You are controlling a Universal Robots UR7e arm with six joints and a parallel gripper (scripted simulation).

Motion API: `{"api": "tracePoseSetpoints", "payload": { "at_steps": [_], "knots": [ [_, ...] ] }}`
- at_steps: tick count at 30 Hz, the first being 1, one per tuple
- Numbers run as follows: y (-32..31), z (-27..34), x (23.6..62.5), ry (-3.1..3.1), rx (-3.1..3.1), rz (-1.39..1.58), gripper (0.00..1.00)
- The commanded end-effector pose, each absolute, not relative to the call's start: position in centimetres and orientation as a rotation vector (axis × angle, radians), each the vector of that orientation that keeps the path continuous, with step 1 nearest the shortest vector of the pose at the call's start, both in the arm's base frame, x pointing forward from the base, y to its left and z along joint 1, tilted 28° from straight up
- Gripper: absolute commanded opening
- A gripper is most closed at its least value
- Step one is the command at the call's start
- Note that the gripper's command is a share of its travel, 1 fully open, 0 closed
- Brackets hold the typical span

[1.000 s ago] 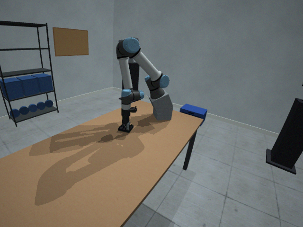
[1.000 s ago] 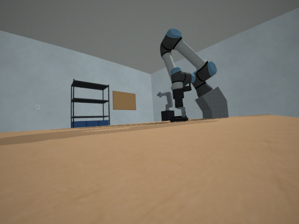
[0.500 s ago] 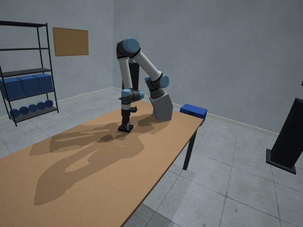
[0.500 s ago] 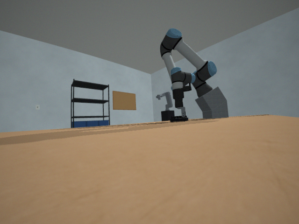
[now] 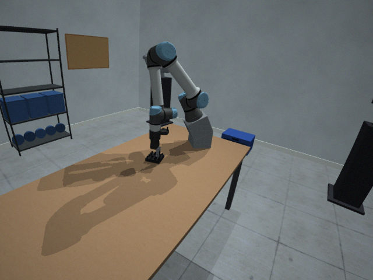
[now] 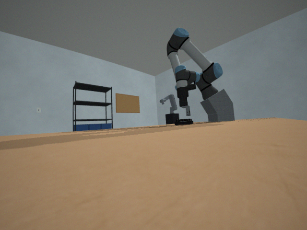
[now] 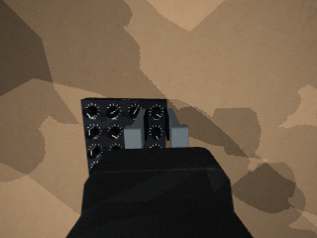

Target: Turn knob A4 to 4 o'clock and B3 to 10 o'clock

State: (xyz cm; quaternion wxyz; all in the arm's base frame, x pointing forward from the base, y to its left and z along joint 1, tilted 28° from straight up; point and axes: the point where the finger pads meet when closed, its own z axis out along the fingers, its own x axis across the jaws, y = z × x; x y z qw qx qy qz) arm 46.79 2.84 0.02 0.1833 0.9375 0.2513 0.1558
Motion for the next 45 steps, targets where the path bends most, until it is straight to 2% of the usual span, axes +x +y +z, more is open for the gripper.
{"api": "tracePoseSetpoints", "payload": {
  "at_steps": [1, 31, 45],
  "knots": [
    [3.1, 0.8, 46.5, 0.709, 2.645, 0.440, 0.46],
    [3.0, 1.1, 46.2, 0.810, 2.606, 0.418, 0.46],
    [2.3, 1.5, 45.3, 1.308, 2.351, 0.295, 0.46]
  ]
}}
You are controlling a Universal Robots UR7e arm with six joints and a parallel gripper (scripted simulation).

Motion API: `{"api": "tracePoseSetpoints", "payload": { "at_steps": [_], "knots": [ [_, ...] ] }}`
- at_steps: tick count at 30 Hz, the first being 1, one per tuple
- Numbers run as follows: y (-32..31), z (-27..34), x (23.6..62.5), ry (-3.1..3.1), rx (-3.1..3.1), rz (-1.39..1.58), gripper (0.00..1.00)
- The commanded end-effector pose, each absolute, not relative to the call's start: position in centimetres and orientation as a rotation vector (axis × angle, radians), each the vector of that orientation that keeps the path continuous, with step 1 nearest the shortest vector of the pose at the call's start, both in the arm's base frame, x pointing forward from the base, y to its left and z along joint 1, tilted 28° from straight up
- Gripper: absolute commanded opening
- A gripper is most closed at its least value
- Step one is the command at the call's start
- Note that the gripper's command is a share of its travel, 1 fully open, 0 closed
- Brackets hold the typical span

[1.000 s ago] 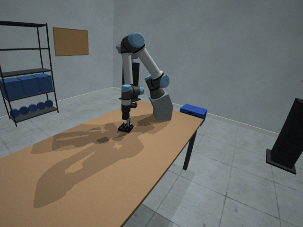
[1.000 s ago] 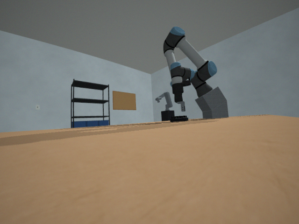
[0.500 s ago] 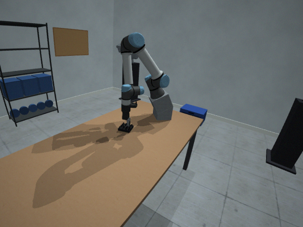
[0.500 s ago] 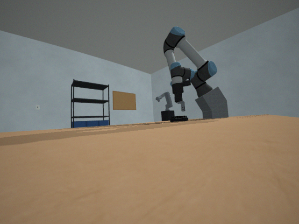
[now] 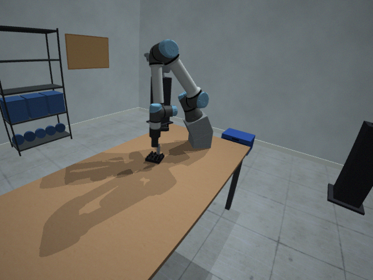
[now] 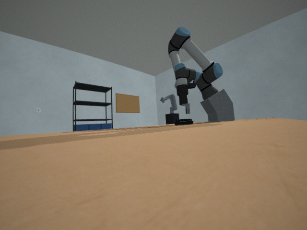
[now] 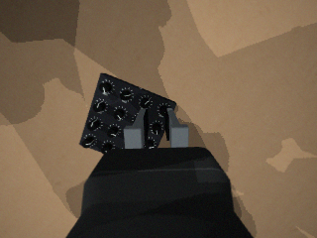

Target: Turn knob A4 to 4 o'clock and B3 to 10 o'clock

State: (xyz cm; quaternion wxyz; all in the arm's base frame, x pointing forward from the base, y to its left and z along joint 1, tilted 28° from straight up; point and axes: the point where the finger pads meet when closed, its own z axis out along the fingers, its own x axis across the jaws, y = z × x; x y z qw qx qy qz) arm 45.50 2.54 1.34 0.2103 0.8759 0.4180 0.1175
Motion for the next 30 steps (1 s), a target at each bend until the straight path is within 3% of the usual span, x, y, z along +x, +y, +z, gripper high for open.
{"api": "tracePoseSetpoints", "payload": {
  "at_steps": [1, 30],
  "knots": [
    [2.3, 1.6, 45.2, 1.345, 2.327, 0.285, 0.46],
    [0.4, 3.0, 44.4, 2.150, 1.559, 0.015, 0.46]
  ]
}}
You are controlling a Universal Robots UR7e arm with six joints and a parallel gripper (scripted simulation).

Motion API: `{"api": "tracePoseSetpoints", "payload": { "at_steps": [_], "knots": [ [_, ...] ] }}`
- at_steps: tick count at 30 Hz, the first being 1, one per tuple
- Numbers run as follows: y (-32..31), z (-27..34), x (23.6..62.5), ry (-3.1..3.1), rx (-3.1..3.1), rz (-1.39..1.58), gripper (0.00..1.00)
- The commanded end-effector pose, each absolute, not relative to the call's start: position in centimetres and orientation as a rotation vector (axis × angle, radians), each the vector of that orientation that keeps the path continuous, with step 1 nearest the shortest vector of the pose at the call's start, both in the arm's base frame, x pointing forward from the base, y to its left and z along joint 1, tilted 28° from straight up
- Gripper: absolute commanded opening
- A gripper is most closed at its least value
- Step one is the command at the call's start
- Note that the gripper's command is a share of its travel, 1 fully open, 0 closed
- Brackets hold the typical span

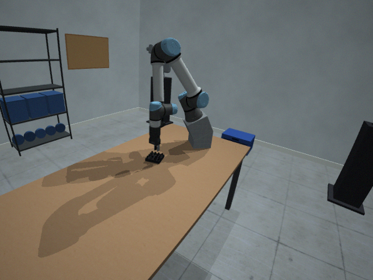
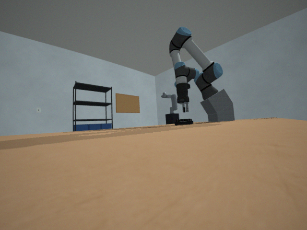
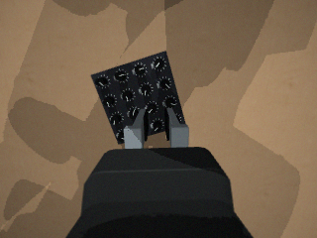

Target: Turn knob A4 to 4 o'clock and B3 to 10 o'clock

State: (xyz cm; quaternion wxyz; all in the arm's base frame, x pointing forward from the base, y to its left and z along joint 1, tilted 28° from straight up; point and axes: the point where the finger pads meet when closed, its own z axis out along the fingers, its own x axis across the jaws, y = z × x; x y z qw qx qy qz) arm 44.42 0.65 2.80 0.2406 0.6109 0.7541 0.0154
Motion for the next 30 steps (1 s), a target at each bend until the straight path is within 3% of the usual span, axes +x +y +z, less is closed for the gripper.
{"api": "tracePoseSetpoints", "payload": {
  "at_steps": [1, 30],
  "knots": [
    [0.40, 3.09, 44.41, 2.166, 1.536, 0.008, 0.46],
    [0.19, 3.31, 44.42, 2.241, 1.425, -0.025, 0.46]
  ]
}}
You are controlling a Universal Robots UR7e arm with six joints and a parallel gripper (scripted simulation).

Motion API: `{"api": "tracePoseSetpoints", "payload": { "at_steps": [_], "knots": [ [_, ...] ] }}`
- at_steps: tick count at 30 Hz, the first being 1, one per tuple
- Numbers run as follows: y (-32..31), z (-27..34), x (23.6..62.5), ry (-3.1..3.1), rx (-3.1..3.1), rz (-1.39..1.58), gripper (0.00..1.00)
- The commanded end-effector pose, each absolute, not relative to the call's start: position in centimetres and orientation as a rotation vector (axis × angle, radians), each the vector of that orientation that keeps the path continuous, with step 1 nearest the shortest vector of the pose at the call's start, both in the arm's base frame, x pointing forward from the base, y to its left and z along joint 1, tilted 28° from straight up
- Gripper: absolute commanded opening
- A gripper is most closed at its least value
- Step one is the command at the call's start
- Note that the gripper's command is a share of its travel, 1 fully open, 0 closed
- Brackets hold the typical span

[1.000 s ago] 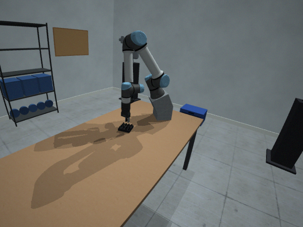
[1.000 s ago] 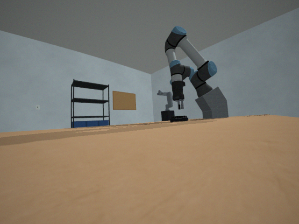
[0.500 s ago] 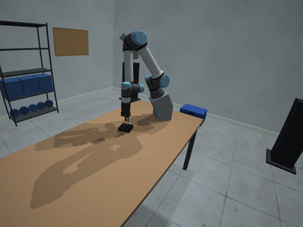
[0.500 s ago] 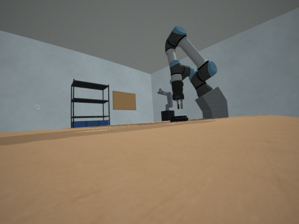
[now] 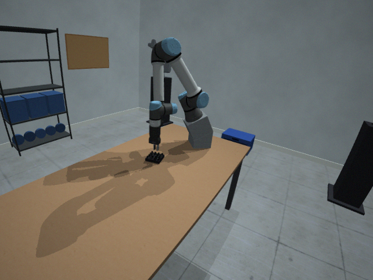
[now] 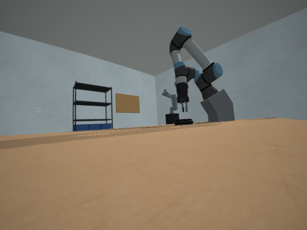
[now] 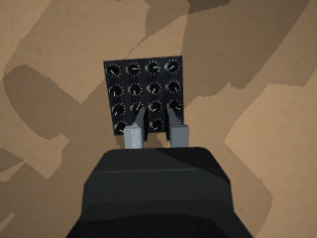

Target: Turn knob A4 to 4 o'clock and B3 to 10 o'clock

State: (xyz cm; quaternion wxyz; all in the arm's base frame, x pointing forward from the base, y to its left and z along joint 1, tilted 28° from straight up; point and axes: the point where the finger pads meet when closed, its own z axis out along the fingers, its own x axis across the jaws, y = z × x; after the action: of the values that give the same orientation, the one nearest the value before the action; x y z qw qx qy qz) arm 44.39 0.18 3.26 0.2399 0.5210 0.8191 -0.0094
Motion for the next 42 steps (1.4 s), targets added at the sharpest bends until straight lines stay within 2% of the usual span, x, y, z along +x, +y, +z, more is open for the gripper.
{"api": "tracePoseSetpoints", "payload": {
  "at_steps": [1, 42],
  "knots": [
    [0.19, 3.31, 44.42, 2.241, 1.425, -0.025, 0.46],
    [-0.06, 2.51, 44.76, 2.241, 1.425, -0.025, 0.46]
  ]
}}
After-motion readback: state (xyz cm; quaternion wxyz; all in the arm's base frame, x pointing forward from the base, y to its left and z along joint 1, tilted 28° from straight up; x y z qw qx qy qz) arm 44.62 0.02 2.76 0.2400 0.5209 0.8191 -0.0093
